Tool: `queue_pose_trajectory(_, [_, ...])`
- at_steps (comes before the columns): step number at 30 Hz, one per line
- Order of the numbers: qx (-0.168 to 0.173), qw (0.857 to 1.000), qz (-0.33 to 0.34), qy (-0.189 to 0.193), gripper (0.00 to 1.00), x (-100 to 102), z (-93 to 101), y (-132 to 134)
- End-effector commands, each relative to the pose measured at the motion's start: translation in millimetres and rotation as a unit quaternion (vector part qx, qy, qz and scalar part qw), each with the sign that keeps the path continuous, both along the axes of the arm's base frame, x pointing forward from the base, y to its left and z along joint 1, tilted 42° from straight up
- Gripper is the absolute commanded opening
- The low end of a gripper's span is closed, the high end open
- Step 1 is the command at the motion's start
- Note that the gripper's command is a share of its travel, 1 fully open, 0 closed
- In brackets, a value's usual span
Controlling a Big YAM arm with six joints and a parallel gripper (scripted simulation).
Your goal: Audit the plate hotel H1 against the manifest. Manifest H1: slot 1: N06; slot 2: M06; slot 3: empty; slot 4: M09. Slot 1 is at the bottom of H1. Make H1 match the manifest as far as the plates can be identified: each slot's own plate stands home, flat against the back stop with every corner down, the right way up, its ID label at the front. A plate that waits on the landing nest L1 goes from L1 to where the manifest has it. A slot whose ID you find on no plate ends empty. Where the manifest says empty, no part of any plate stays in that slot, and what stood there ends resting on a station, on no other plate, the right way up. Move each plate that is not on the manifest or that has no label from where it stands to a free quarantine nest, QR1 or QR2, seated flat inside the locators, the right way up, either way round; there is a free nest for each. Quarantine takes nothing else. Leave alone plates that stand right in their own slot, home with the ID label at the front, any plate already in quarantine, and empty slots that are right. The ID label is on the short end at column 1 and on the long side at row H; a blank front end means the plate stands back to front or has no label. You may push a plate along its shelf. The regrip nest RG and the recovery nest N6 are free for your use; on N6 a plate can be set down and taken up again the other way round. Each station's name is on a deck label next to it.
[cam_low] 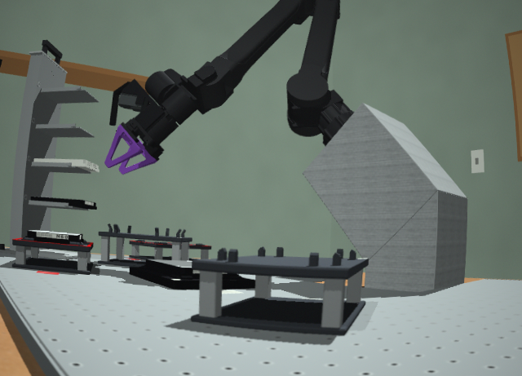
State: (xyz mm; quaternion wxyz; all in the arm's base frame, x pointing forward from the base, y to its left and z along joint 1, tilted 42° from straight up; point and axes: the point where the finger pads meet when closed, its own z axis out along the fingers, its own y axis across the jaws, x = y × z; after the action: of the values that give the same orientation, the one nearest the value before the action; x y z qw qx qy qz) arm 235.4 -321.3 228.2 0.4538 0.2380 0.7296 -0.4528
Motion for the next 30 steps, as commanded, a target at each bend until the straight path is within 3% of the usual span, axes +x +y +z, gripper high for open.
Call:
queue_pose_trajectory(1, [-0.018, 1.0, 0.003, -0.024, 1.0, 13.4, 28.7, -8.7])
queue_pose_trajectory(30, [-0.011, 1.0, 0.001, -0.018, 1.0, 33.8, 40.1, -28.4])
